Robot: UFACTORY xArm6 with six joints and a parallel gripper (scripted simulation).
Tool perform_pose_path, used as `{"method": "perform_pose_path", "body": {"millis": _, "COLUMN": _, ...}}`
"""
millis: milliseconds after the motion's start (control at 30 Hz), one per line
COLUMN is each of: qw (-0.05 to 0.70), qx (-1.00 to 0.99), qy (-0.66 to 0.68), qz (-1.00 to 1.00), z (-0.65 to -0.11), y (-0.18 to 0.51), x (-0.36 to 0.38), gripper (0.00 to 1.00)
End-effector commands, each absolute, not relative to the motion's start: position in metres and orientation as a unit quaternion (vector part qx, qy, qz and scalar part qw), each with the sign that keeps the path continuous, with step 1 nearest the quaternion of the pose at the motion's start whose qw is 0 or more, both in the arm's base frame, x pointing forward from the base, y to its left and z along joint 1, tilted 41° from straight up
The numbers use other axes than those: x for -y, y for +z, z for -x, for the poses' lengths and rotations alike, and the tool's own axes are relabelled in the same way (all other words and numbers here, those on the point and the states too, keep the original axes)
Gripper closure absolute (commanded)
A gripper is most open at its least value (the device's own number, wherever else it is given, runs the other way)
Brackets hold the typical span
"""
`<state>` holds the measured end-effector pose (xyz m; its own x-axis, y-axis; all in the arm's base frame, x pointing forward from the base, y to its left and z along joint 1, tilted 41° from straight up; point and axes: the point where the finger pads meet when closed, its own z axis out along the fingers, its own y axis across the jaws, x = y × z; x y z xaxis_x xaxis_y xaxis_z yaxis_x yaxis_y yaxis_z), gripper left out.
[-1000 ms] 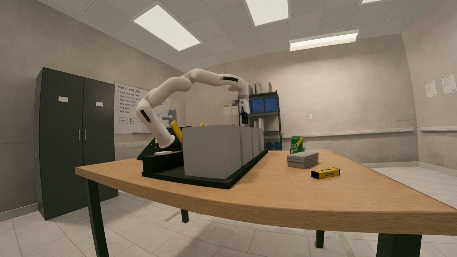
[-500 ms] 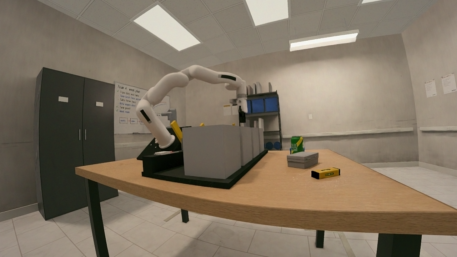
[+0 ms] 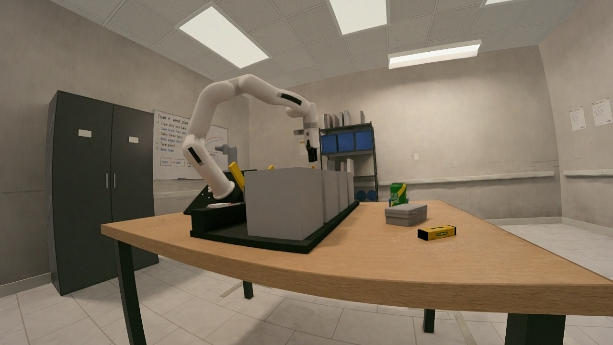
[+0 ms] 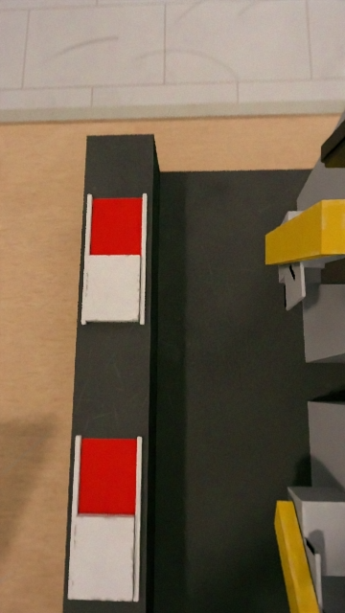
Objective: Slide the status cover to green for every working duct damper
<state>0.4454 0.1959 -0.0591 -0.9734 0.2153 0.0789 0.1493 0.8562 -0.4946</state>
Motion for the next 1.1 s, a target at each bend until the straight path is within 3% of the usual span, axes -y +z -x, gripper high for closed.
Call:
{"method": "perform_pose_path", "body": {"millis": 0, "qw": 0.042, "qx": 0.97, "qy": 0.224, "qz": 0.09, "z": -0.444, "y": -0.055, "x": -0.198, "gripper": 0.61}}
{"method": "perform_pose_path", "body": {"millis": 1067, "qw": 0.042, "qx": 0.97, "qy": 0.223, "qz": 0.089, "z": -0.443, "y": -0.066, "x": -0.192, "gripper": 0.61}}
